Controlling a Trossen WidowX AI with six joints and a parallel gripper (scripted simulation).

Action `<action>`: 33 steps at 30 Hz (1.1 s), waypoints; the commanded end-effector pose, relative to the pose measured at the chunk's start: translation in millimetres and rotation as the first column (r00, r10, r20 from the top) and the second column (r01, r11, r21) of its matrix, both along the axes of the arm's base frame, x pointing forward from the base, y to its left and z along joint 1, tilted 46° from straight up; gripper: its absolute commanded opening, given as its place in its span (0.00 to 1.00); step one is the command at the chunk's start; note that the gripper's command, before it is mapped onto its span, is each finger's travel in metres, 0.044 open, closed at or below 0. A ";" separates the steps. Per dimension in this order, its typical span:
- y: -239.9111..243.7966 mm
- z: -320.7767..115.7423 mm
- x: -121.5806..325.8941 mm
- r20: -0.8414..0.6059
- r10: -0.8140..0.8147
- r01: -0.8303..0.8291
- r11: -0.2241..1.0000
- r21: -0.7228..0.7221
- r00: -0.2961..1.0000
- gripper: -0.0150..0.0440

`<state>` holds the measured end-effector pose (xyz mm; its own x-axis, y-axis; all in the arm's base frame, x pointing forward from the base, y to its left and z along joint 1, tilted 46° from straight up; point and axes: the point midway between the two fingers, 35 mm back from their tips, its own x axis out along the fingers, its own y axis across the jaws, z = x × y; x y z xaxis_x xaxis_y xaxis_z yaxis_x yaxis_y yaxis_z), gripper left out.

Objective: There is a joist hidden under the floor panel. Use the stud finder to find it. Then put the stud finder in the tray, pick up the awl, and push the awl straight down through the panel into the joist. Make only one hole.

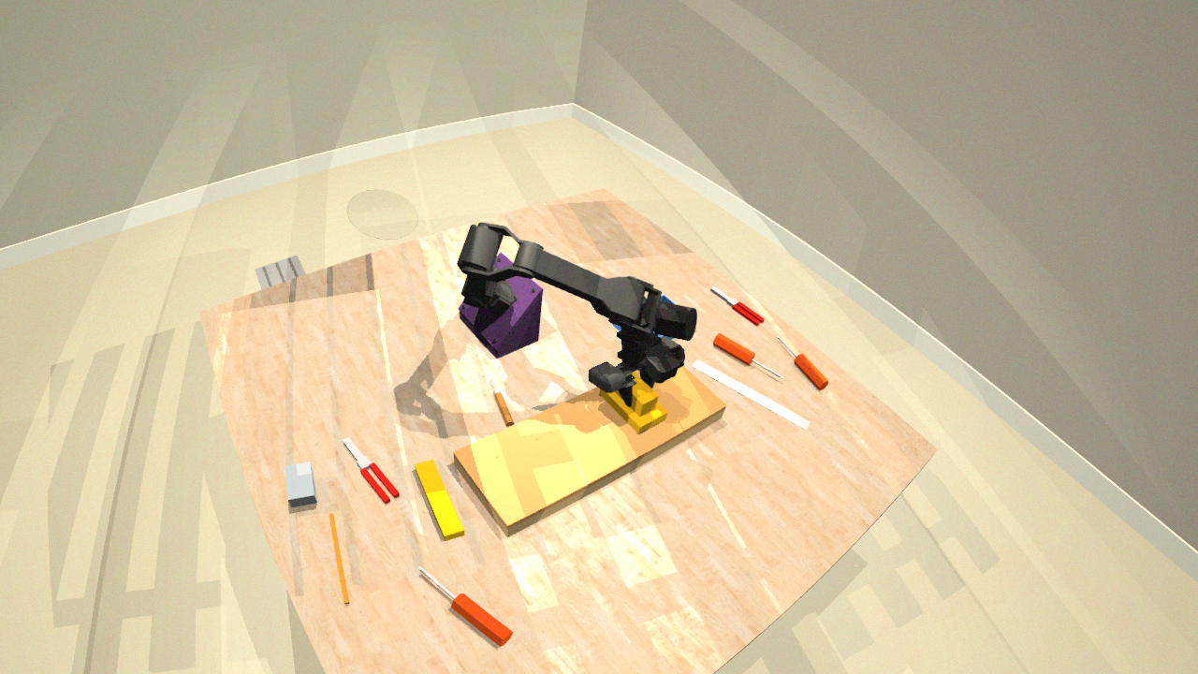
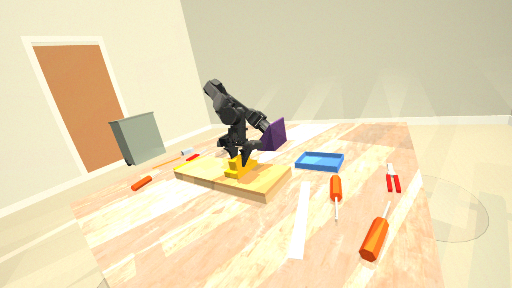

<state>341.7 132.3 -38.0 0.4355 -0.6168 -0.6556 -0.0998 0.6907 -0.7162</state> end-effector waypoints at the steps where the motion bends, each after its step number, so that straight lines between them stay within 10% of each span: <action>1: 15.2 -13.0 -1.5 -0.001 0.003 -0.003 1.000 0.013 1.000 0.25; 33: 79.8 -76.2 -11.1 0.000 0.003 -0.003 1.000 0.019 1.000 0.25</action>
